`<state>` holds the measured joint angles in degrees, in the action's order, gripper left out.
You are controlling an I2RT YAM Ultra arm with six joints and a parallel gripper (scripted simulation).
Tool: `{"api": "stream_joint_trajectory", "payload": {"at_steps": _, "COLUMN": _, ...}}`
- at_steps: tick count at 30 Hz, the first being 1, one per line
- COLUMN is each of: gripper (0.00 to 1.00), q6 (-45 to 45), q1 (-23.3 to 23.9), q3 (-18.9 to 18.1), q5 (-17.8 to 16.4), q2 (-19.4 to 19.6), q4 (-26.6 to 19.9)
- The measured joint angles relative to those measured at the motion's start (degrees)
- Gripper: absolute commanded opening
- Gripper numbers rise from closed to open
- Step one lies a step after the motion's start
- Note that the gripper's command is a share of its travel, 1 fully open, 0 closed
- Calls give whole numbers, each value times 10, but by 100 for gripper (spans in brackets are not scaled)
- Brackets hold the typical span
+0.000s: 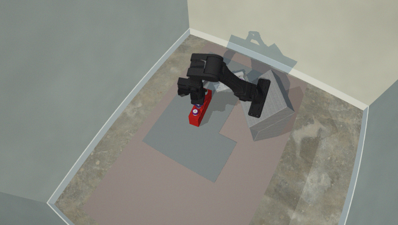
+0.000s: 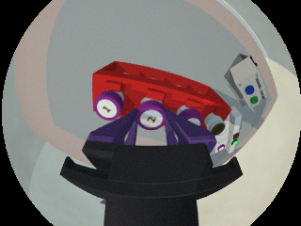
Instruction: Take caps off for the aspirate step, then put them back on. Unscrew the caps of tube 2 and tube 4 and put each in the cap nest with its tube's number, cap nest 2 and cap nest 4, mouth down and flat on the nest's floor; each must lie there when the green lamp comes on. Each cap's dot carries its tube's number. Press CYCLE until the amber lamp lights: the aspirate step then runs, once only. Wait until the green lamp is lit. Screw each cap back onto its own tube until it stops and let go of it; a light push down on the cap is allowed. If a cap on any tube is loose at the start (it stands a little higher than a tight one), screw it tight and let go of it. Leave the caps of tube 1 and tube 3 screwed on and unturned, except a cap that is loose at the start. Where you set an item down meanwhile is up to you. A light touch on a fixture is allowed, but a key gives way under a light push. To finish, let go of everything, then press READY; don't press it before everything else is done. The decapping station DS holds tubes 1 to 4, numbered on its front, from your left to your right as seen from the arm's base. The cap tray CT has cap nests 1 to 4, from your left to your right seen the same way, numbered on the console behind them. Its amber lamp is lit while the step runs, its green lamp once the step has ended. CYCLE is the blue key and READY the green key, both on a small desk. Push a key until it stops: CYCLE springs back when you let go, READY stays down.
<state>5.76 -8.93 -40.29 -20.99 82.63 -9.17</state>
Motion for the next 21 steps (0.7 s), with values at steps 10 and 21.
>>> {"api": "stream_joint_trajectory", "payload": {"at_steps": 10, "gripper": 0, "q6": -241, "q1": 0, "q3": 0, "q5": 0, "q2": 1, "q4": 0}}
{"api": "stream_joint_trajectory", "payload": {"at_steps": 21, "gripper": 0, "q6": -514, "q1": 0, "q3": 0, "q5": 0, "q2": 2, "q4": 1}}
